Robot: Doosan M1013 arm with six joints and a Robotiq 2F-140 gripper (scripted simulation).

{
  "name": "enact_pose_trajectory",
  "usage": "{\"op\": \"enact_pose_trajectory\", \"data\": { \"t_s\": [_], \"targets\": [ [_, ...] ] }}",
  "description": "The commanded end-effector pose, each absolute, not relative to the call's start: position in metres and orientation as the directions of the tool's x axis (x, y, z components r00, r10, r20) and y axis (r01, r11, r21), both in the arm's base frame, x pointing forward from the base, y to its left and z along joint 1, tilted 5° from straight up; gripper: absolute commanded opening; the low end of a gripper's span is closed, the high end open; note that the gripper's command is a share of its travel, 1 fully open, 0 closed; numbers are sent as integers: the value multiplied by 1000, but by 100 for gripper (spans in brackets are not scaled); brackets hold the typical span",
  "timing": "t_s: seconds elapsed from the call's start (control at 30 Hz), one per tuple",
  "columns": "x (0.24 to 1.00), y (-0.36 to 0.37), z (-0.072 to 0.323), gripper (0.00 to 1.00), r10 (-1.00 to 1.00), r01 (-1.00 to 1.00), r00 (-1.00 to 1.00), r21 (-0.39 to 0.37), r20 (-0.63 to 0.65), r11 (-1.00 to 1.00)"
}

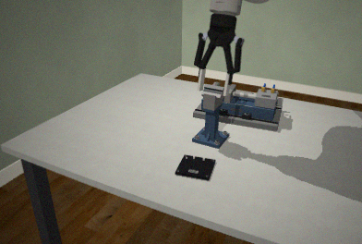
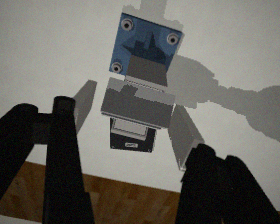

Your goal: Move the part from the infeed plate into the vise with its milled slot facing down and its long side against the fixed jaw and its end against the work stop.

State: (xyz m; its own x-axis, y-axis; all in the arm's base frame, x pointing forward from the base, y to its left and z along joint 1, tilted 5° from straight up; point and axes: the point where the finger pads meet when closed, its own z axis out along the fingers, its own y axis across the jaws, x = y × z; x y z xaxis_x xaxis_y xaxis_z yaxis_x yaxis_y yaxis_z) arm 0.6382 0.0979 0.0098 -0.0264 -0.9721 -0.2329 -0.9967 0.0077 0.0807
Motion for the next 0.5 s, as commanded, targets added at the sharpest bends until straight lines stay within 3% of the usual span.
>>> {"op": "enact_pose_trajectory", "data": {
  "t_s": [0.0,0.47],
  "targets": [
    [636,96,8,51,-962,-996,-25,85,-270,2],
    [636,93,8,51,-927,-996,-34,85,-374,2]
  ]
}}
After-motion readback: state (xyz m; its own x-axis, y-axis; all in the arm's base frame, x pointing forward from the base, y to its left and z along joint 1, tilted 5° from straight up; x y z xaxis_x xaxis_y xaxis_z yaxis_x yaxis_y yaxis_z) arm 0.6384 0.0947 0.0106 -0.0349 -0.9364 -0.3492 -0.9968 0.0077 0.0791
